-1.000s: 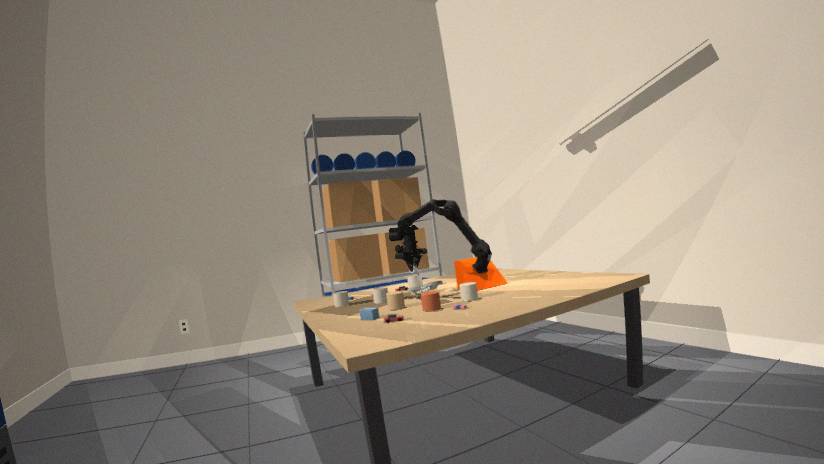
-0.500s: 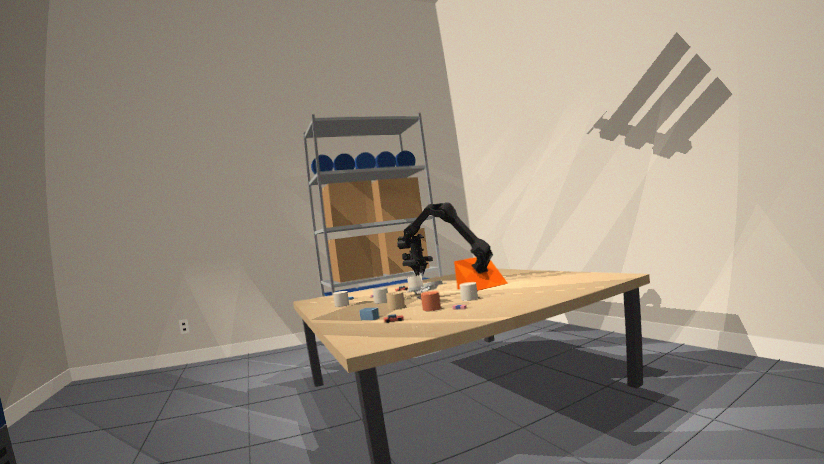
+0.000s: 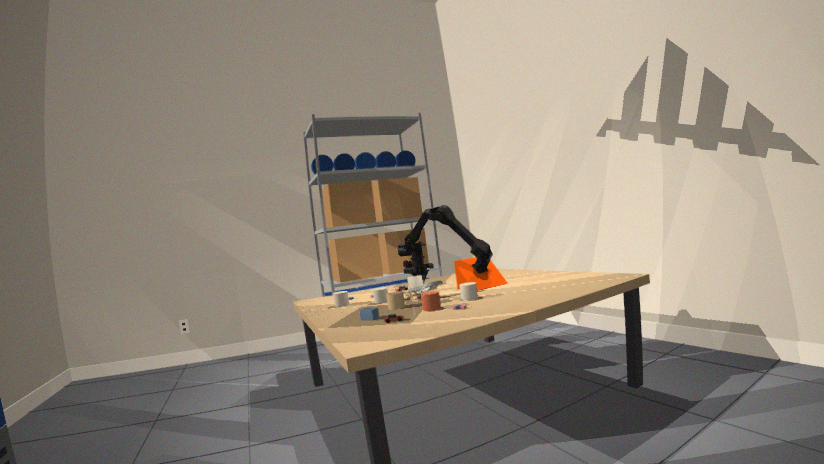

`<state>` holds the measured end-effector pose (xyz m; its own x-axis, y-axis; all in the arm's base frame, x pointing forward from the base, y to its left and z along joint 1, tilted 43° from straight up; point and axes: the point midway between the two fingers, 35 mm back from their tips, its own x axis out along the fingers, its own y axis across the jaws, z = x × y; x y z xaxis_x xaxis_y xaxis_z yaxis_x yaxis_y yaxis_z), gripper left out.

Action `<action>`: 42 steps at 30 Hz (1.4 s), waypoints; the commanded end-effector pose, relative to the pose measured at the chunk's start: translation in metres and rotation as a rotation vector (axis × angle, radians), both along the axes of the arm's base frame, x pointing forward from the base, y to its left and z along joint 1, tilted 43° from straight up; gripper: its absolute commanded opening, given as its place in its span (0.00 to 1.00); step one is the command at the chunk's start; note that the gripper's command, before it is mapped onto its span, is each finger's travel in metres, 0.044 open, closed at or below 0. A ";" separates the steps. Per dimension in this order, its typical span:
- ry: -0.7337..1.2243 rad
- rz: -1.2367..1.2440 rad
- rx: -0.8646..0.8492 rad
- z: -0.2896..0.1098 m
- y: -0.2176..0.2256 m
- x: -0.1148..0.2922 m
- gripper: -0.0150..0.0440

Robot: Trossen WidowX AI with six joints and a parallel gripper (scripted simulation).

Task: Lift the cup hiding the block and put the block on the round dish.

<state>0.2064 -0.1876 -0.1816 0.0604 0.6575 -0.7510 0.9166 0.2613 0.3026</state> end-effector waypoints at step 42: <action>0.003 -0.014 -0.001 0.067 -0.057 -0.008 1.00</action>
